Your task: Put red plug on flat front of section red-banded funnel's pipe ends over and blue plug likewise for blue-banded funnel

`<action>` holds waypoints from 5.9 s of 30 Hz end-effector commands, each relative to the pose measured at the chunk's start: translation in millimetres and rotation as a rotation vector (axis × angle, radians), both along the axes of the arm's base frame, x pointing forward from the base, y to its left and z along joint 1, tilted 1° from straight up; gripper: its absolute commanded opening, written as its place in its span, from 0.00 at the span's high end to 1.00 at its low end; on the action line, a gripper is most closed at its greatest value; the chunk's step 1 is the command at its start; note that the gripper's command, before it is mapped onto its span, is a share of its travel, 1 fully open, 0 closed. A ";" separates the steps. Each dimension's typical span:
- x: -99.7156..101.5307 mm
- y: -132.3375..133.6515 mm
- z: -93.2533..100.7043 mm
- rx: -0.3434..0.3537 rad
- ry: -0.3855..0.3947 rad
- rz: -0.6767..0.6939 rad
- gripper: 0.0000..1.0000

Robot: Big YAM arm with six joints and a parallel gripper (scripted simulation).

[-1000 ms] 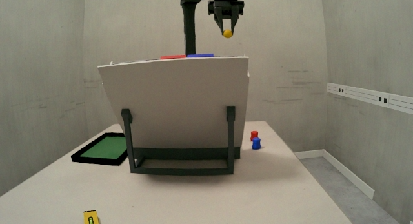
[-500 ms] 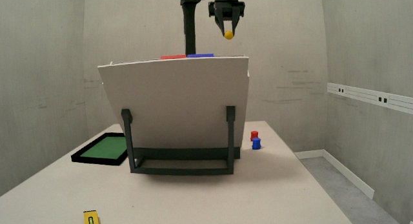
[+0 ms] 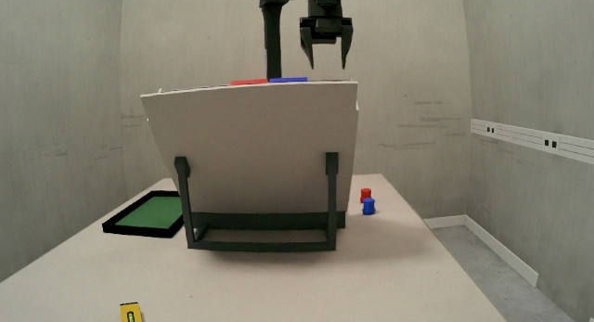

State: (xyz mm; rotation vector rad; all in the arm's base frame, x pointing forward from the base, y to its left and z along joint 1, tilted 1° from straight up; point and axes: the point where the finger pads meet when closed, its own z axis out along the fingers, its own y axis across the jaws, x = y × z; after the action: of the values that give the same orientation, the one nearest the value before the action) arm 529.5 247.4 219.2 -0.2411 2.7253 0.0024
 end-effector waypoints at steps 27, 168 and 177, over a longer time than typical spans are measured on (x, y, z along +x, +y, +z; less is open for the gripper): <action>2.6 1.3 7.3 0.008 -0.017 -0.001 0.41; 13.5 5.7 70.9 0.024 -0.049 -0.001 0.41; 15.6 6.5 74.4 0.024 -0.049 -0.001 0.41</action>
State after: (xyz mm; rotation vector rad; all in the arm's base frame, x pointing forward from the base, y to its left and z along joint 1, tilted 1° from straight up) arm 531.6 248.4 262.5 -0.2415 2.7271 0.0014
